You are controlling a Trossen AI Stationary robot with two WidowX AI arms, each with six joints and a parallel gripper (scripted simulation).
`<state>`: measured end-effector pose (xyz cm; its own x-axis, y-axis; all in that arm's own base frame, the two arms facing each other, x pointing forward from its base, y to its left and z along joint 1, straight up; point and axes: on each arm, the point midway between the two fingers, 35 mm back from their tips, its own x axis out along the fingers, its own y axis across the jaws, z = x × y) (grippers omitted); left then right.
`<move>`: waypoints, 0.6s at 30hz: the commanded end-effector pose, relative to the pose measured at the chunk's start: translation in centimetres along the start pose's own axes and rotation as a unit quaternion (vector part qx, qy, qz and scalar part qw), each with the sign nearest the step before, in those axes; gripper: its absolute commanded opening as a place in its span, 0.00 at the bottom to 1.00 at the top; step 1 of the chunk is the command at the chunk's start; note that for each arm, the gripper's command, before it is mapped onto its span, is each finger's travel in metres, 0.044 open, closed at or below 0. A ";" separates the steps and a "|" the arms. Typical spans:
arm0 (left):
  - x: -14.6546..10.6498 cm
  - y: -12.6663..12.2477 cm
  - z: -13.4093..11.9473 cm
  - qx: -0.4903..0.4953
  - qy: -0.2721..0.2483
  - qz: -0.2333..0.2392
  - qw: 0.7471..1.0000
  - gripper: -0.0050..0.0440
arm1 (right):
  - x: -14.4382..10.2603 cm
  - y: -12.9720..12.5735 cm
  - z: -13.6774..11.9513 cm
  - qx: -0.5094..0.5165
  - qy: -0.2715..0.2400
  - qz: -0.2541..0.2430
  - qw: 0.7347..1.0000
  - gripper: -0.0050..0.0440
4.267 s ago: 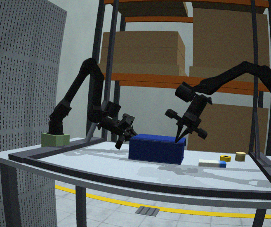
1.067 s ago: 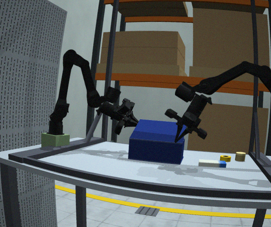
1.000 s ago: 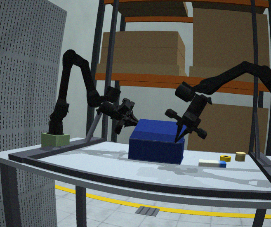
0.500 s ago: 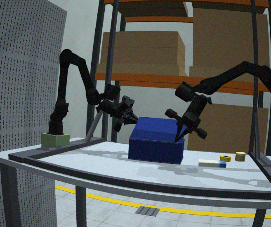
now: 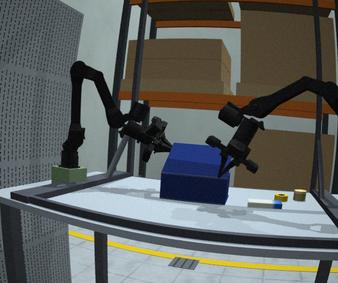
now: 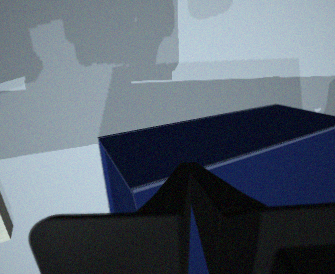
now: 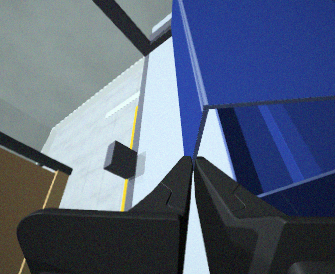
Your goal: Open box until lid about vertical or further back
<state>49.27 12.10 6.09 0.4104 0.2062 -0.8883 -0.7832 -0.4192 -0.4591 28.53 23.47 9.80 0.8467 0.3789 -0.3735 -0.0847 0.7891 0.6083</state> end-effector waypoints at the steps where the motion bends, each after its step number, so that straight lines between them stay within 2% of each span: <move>1: 0.0 0.1 0.0 0.001 0.000 0.003 1.000 0.00 | -0.3 1.4 1.4 0.006 -0.011 0.019 1.000 0.11; 18: 0.0 0.1 0.0 0.001 0.000 0.003 1.000 0.00 | -1.1 1.3 2.7 0.006 -0.011 0.019 1.000 0.11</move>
<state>49.27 12.10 6.07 0.4101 0.2061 -0.8885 -0.7834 -0.4193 -0.4588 28.60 22.51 10.94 0.8457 0.3792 -0.3756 -0.0845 0.7899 0.6073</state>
